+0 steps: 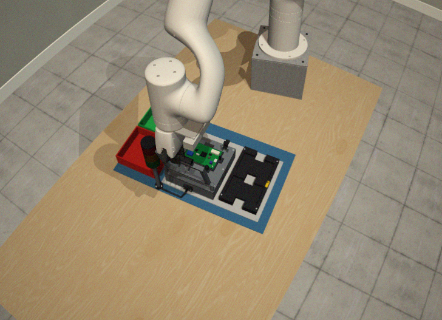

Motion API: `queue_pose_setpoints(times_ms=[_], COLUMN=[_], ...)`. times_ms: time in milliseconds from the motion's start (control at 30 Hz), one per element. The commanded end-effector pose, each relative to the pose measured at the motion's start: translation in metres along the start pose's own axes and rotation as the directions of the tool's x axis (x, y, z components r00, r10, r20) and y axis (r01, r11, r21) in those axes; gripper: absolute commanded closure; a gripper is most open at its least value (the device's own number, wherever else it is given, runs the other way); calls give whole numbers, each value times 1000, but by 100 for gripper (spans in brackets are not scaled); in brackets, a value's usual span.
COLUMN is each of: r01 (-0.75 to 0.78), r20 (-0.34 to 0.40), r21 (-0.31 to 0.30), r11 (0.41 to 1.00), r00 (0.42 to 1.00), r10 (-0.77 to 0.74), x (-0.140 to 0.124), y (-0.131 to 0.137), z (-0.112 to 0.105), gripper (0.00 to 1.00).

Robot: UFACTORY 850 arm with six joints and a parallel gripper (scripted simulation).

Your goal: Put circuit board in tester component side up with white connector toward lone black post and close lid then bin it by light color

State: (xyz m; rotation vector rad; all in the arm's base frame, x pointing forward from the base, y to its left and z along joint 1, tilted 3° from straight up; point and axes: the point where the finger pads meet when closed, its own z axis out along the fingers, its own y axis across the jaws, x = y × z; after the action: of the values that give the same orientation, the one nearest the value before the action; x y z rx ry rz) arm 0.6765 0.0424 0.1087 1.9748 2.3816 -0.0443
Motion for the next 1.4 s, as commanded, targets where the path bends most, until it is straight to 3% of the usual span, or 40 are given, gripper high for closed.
queue_pose_setpoints(times_ms=[0, 800, 1367], r01=[0, 0, 0], r20=[0, 0, 0], r21=[-2, -2, -2], r11=[1000, 1000, 1000], r00=[1000, 1000, 1000], r10=[0, 0, 0], x=[0, 0, 0], y=[1, -1, -20], z=[-1, -2, -5], gripper=[100, 100, 100])
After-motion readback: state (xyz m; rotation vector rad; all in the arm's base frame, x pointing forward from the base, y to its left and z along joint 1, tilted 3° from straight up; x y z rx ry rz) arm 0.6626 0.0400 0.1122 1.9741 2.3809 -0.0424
